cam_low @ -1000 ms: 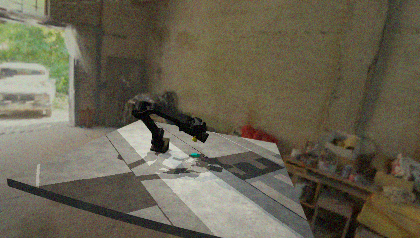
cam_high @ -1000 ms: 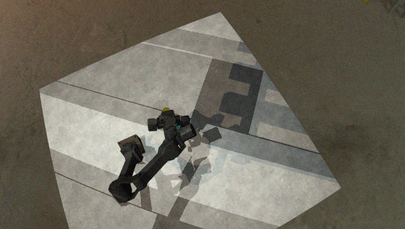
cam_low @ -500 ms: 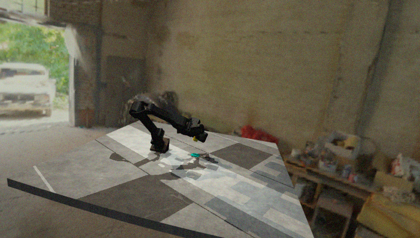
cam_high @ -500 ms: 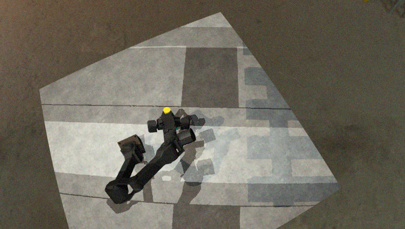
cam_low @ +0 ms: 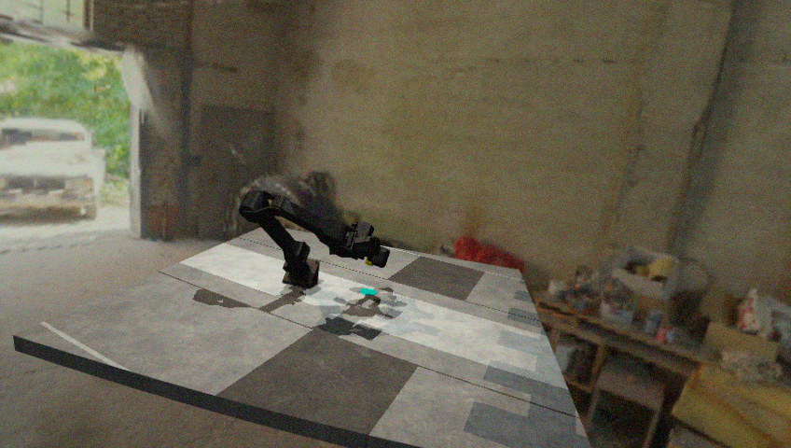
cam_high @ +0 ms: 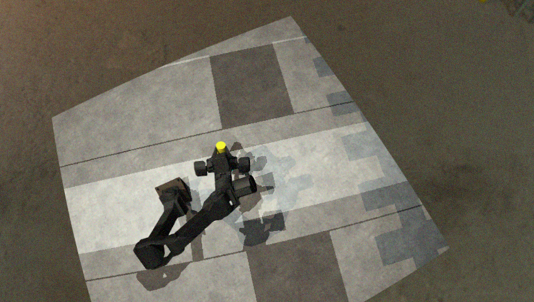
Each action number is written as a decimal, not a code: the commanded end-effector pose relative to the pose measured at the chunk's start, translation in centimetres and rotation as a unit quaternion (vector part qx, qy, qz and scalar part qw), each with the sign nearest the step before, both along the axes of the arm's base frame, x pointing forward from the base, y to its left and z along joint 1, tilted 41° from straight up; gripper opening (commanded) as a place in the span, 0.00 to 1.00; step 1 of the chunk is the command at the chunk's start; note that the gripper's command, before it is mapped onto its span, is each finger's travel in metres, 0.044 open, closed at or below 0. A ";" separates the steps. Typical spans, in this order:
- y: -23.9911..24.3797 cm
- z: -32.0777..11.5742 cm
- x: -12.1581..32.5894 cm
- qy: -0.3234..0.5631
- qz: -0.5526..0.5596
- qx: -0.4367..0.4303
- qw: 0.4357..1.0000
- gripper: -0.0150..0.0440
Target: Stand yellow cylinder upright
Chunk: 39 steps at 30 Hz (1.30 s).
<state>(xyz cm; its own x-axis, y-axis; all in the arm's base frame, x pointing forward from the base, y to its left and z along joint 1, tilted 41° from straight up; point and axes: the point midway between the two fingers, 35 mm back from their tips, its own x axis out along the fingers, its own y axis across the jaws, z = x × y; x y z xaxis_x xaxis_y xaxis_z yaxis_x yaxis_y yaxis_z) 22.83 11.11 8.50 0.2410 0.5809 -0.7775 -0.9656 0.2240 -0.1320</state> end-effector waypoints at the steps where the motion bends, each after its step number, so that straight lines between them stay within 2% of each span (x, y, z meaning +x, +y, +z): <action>1: 0.0 0.2 -0.2 -0.015 0.006 0.011 1.000 0.43; 20: -0.3 1.0 -0.3 -0.078 0.023 0.049 0.996 0.43; 39: -0.7 0.5 -0.1 -0.078 0.024 0.047 0.996 0.43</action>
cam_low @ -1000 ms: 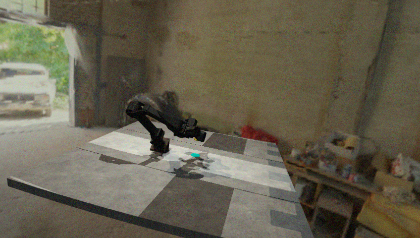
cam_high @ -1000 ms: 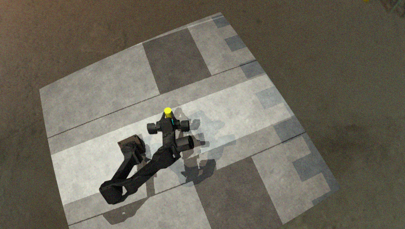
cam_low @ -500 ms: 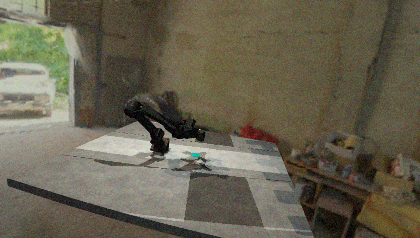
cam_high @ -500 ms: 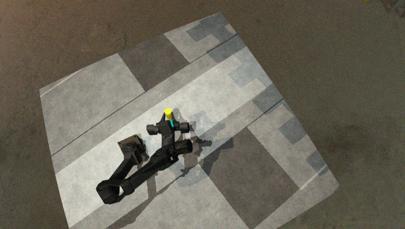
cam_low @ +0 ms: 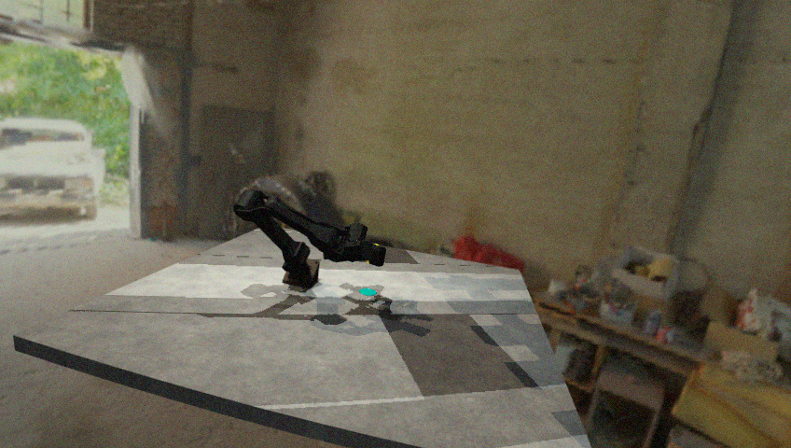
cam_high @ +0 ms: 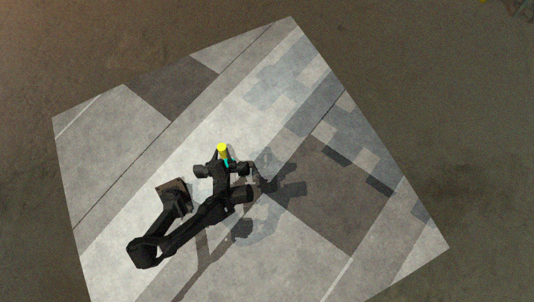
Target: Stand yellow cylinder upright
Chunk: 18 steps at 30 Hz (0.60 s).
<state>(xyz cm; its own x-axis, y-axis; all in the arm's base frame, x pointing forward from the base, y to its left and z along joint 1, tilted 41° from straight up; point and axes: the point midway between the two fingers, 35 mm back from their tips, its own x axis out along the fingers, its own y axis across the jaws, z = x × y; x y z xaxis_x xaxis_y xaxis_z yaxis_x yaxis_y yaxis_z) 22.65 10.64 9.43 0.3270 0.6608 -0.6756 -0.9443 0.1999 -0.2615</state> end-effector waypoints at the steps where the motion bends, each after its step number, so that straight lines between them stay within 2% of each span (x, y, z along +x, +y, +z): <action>1: -0.6 -0.7 0.2 0.000 0.002 0.000 1.000 0.43; 18: -5.2 -6.0 0.6 0.001 0.002 -0.002 1.000 0.43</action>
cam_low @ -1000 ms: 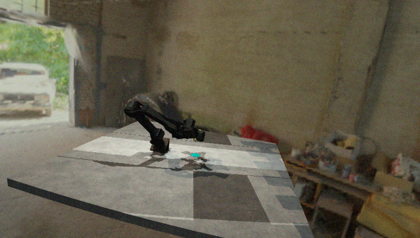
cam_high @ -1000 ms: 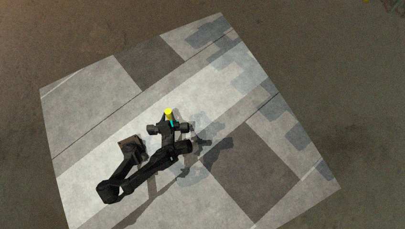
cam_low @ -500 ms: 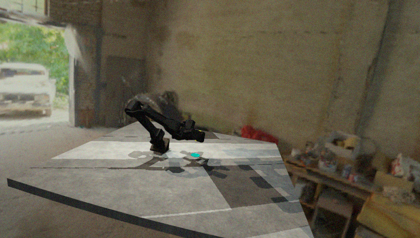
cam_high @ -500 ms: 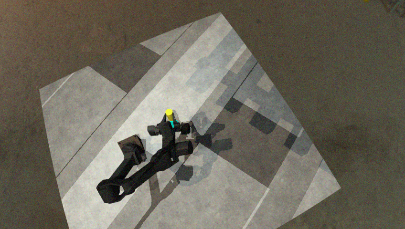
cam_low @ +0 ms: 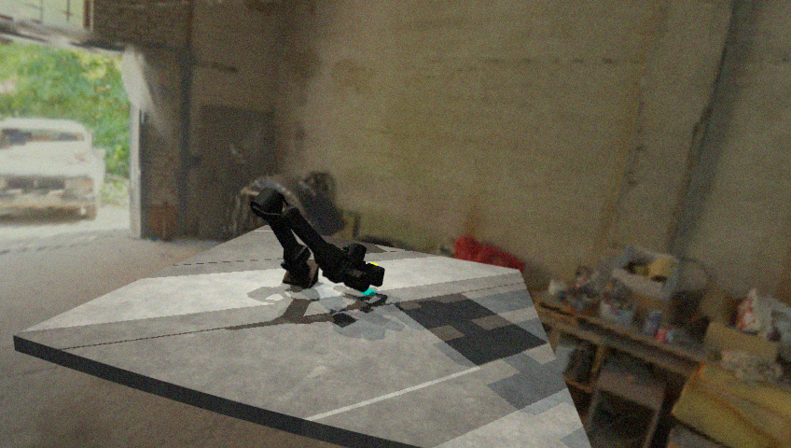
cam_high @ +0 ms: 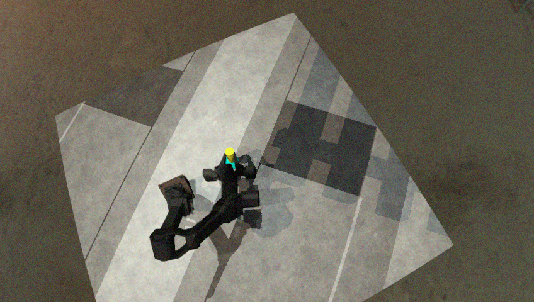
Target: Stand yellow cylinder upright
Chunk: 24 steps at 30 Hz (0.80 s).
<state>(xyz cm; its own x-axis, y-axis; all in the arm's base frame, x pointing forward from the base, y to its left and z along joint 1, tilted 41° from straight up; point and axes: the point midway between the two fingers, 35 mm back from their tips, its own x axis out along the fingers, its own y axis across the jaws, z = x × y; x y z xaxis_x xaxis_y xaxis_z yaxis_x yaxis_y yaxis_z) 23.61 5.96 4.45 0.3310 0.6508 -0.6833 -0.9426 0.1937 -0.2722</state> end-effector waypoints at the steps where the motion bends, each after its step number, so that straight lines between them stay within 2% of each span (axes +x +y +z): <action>1: -0.8 -1.3 -0.4 0.005 0.001 0.007 1.000 0.43; 11: -2.1 -3.3 -0.4 0.002 -0.002 0.002 1.000 0.43; 22: -2.2 -3.3 -0.4 0.001 -0.002 0.001 1.000 0.43; 24: -2.2 -3.3 -0.4 0.001 -0.002 0.001 1.000 0.52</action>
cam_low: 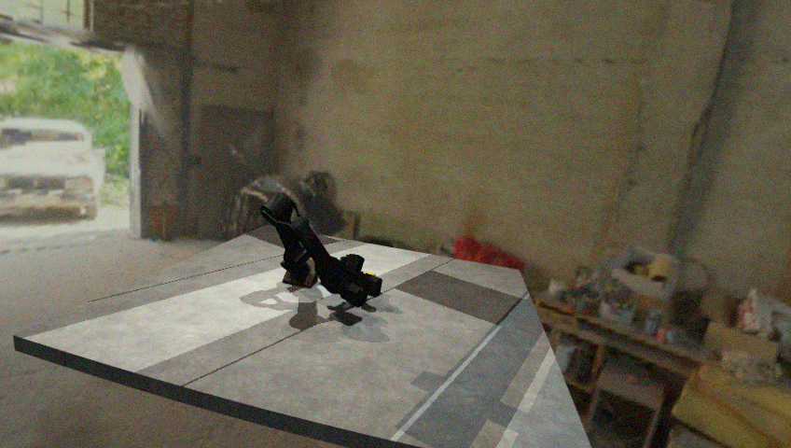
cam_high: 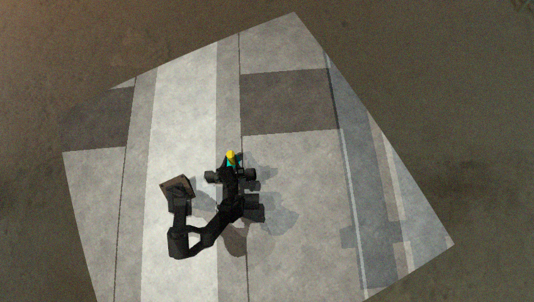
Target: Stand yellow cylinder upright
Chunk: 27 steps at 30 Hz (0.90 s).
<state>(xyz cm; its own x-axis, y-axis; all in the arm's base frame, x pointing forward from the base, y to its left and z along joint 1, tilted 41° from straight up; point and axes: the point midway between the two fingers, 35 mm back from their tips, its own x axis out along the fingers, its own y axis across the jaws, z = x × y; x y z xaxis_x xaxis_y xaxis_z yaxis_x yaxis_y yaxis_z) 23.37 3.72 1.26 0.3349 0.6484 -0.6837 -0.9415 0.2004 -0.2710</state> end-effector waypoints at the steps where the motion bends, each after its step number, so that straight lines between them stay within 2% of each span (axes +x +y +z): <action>1: 0.1 -0.1 -0.1 0.001 0.002 0.001 1.000 0.57; 9: 0.1 -0.1 -0.1 0.001 0.002 0.001 1.000 0.92; 15: 0.3 0.2 -0.1 0.001 0.002 0.001 1.000 0.93; 27: 4.8 5.6 -0.3 0.003 0.004 0.006 1.000 0.93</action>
<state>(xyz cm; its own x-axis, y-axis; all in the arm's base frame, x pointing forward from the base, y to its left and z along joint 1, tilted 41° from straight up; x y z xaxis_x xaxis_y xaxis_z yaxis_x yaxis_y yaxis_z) 23.03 7.59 5.35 0.3147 0.6587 -0.6834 -0.9487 0.1947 -0.2492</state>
